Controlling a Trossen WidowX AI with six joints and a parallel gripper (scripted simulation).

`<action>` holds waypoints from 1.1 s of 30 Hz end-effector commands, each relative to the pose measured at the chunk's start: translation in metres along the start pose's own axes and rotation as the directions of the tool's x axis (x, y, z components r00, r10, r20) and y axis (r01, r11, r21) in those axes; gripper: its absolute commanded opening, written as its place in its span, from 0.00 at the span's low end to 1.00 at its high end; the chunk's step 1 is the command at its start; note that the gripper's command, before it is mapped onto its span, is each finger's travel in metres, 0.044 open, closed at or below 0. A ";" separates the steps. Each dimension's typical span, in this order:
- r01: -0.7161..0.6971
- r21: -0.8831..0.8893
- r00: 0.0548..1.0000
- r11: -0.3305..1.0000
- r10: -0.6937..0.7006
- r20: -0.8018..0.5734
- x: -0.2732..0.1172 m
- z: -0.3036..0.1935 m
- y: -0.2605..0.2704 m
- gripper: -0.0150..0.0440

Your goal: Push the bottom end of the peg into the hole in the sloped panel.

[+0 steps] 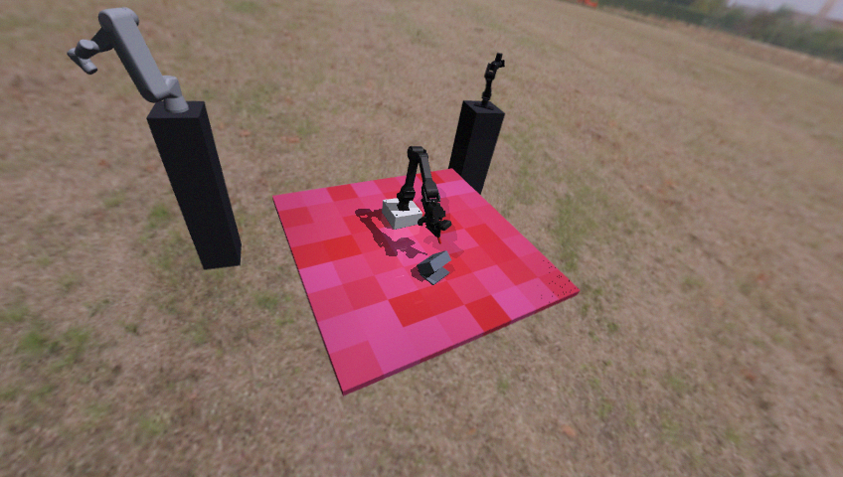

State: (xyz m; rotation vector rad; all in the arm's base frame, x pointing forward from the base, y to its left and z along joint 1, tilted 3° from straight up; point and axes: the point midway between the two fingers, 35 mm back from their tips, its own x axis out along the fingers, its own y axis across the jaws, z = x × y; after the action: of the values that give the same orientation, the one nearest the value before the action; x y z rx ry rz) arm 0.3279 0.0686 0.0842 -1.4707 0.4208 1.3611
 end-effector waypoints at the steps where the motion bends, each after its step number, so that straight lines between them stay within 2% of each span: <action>1: 0.024 0.025 1.000 0.999 -0.024 0.001 -0.003 -0.003 0.000 0.25; 33: 0.170 0.202 0.985 0.965 -0.167 -0.032 -0.022 -0.037 0.010 0.25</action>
State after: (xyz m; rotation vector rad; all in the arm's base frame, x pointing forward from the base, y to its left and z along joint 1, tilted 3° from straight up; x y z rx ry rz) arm 0.3323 0.0280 0.0898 -1.3314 0.4276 1.1580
